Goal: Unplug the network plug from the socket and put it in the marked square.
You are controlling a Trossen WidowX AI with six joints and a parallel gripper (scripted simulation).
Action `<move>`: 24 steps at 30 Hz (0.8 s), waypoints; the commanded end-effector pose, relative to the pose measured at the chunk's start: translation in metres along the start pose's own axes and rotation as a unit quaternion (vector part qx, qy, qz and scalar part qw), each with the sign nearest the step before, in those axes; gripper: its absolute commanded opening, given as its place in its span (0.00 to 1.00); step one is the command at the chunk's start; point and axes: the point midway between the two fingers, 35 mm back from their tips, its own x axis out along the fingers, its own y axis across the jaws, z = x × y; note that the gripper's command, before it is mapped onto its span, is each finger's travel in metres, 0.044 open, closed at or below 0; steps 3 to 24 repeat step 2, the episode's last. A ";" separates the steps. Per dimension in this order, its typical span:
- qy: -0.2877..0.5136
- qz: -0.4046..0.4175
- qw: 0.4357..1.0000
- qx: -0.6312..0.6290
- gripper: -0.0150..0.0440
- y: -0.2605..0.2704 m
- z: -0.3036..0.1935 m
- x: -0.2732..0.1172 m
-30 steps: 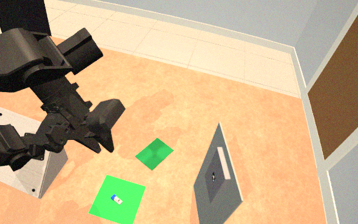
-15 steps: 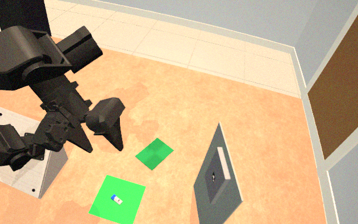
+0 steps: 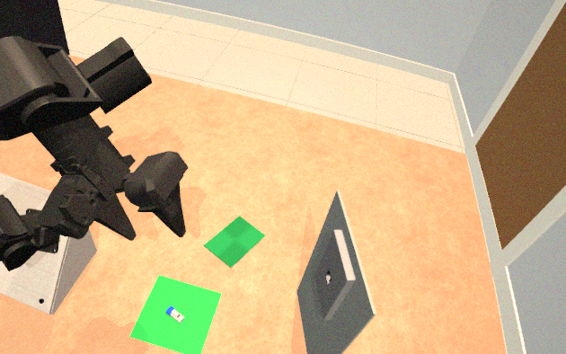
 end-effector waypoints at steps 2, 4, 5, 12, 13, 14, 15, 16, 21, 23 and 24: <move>0.001 -0.001 1.000 0.002 1.00 0.000 0.000 0.000; 0.001 -0.001 1.000 0.002 1.00 0.000 0.000 0.000; 0.001 -0.001 1.000 0.002 1.00 0.000 0.000 0.000; 0.001 -0.001 1.000 0.002 1.00 0.000 0.000 0.000; 0.001 -0.001 1.000 0.002 1.00 0.000 0.000 0.000; 0.001 -0.001 1.000 0.002 1.00 0.000 0.000 0.000; 0.001 -0.001 1.000 0.002 1.00 0.000 0.000 0.000; 0.001 -0.001 1.000 0.002 1.00 0.000 0.000 0.000; 0.001 -0.001 1.000 0.002 1.00 0.000 0.000 0.000; 0.001 -0.001 1.000 0.002 1.00 0.000 0.000 0.000; 0.001 -0.001 1.000 0.002 1.00 0.000 0.000 0.000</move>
